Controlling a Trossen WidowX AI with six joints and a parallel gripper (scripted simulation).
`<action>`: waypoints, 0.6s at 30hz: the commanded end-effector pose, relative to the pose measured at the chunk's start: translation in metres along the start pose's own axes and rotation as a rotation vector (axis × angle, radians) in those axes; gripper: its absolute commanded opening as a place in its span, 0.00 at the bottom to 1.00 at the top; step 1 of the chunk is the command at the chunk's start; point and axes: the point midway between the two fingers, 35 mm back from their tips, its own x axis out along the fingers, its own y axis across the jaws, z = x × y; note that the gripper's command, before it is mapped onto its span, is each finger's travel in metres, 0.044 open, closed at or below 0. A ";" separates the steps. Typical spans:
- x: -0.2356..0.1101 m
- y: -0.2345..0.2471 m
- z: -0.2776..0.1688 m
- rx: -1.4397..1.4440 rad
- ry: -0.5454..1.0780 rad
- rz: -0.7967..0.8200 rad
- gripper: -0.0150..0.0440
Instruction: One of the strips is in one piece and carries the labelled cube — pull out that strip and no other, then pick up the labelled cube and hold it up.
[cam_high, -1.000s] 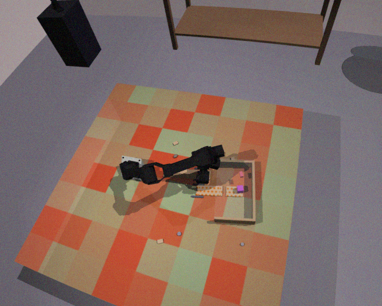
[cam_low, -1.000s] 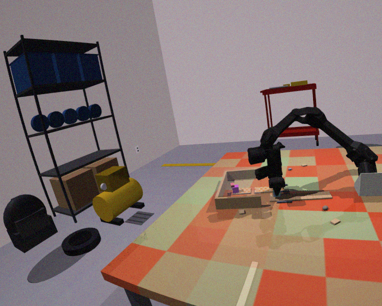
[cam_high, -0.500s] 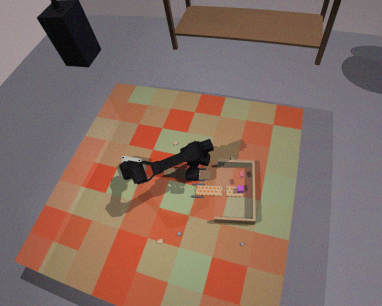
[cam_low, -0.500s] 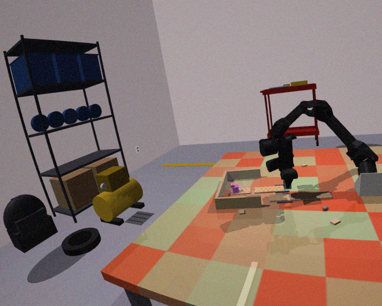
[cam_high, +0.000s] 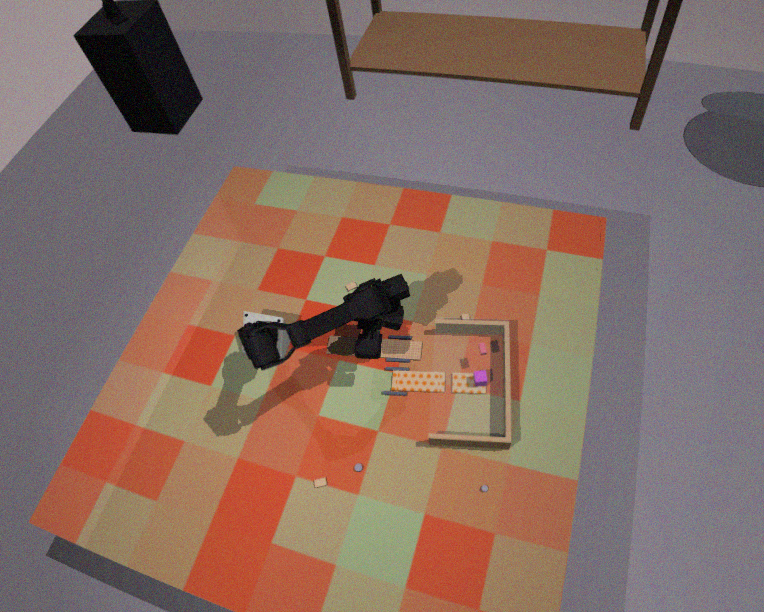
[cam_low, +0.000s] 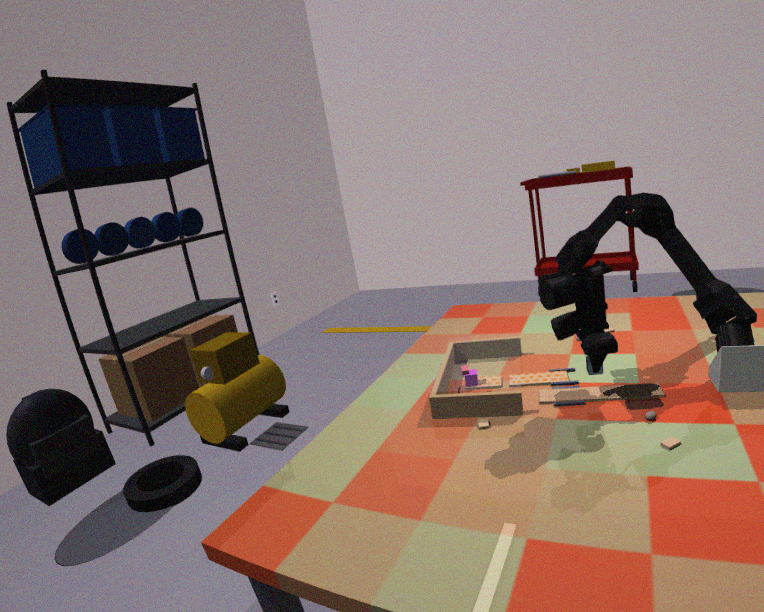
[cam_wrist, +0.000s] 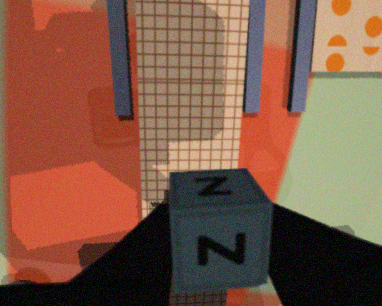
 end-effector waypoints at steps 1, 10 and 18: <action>-0.022 0.001 0.001 0.008 -0.015 0.009 0.25; -0.031 0.001 0.001 0.008 -0.015 0.009 0.25; -0.031 0.001 0.001 0.008 -0.015 0.009 0.25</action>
